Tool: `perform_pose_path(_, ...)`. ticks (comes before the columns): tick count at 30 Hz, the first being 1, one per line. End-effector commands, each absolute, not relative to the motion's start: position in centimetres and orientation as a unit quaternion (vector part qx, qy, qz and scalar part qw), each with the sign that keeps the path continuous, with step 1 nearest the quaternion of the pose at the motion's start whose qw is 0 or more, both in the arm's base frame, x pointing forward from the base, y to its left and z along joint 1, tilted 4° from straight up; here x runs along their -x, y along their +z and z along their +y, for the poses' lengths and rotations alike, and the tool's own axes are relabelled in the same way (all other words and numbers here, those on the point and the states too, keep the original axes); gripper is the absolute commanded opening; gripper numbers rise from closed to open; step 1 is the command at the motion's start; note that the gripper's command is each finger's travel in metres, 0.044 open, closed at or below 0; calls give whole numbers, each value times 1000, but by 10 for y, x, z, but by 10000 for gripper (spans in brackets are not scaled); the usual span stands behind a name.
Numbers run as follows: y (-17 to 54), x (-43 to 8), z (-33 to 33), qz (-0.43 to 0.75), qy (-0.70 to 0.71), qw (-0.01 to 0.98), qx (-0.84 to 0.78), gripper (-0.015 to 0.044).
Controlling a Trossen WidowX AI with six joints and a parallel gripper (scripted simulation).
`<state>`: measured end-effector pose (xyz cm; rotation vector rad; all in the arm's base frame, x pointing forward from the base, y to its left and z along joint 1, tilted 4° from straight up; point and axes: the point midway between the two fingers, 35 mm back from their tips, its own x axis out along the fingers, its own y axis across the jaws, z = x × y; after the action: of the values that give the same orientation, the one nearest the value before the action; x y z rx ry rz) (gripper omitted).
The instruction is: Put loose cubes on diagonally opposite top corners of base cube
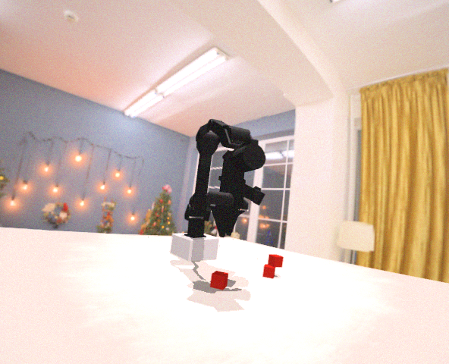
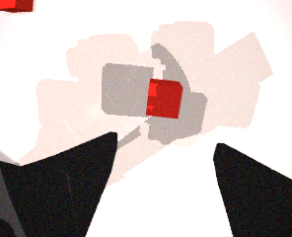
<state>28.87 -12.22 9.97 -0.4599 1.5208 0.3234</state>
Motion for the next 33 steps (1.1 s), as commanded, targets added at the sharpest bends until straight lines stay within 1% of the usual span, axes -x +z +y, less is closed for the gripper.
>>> perform_pose_path(1,95,-289,-125,680,140,691,201,265)
perform_pose_path(7,41,-290,-129,681,140,691,201,265)
perform_pose_path(33,3,-291,-132,681,140,690,201,265)
